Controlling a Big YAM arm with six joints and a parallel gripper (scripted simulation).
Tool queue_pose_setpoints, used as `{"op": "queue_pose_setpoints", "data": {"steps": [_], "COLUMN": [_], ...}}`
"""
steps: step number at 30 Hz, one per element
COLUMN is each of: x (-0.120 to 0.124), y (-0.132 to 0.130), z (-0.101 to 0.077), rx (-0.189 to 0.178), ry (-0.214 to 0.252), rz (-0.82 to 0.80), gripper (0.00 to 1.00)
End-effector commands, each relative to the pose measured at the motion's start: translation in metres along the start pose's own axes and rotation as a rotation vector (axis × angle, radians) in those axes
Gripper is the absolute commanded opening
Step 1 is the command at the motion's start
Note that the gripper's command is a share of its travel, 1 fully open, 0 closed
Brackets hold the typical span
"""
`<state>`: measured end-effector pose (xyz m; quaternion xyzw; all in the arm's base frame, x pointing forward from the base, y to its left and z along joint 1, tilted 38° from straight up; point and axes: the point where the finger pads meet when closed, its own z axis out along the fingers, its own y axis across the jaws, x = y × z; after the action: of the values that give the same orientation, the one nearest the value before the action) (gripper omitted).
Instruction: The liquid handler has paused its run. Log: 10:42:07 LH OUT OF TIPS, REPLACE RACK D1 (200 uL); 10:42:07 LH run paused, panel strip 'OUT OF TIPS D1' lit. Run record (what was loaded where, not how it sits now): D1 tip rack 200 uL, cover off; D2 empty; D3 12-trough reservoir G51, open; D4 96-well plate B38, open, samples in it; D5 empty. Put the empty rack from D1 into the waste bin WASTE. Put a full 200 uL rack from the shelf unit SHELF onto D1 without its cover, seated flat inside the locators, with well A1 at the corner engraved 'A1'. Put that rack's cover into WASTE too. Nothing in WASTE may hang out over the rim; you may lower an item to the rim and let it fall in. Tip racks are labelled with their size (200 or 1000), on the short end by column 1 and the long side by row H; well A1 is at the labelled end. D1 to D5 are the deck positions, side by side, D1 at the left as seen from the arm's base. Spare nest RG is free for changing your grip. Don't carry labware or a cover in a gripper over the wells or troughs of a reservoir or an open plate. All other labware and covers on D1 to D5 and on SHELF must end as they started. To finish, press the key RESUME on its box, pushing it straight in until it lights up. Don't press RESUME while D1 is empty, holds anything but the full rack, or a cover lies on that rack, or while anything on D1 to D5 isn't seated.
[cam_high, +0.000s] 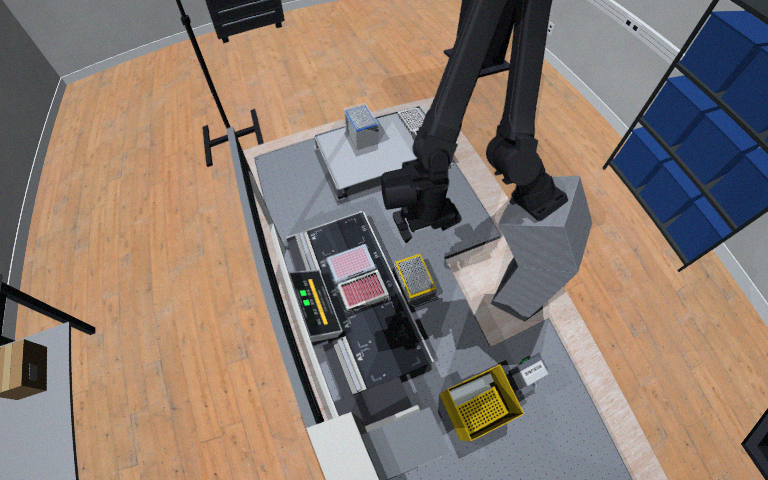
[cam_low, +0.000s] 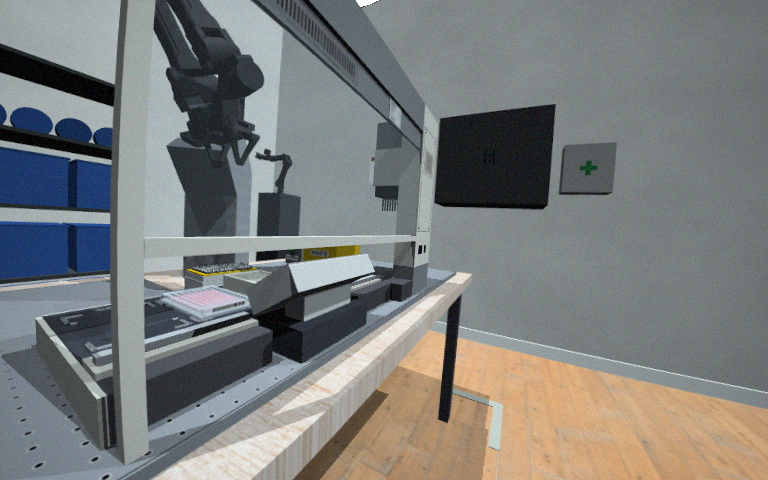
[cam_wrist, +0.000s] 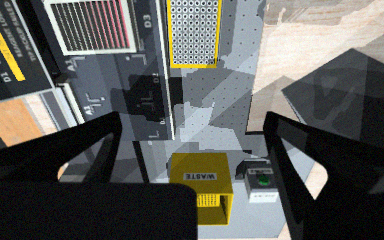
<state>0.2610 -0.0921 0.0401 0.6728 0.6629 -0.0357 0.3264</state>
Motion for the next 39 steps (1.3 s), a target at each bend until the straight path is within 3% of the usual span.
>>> {"op": "queue_pose_setpoints", "data": {"steps": [1,2,35,36,39], "x": [0.000,-0.002,-0.002,-0.005,-0.006], "y": [0.005,0.008,0.008,-0.003,-0.001], "z": [-0.002,-0.003,-0.003,-0.001,-0.002], "rx": [0.004,-0.011,-0.011,0.006,0.003], "ry": [-0.001,-0.004,-0.004,-0.004,-0.005], "rz": [0.011,0.013,0.013,-0.014,-0.033], "gripper": [1.00,1.00,1.00,1.00,1.00]}}
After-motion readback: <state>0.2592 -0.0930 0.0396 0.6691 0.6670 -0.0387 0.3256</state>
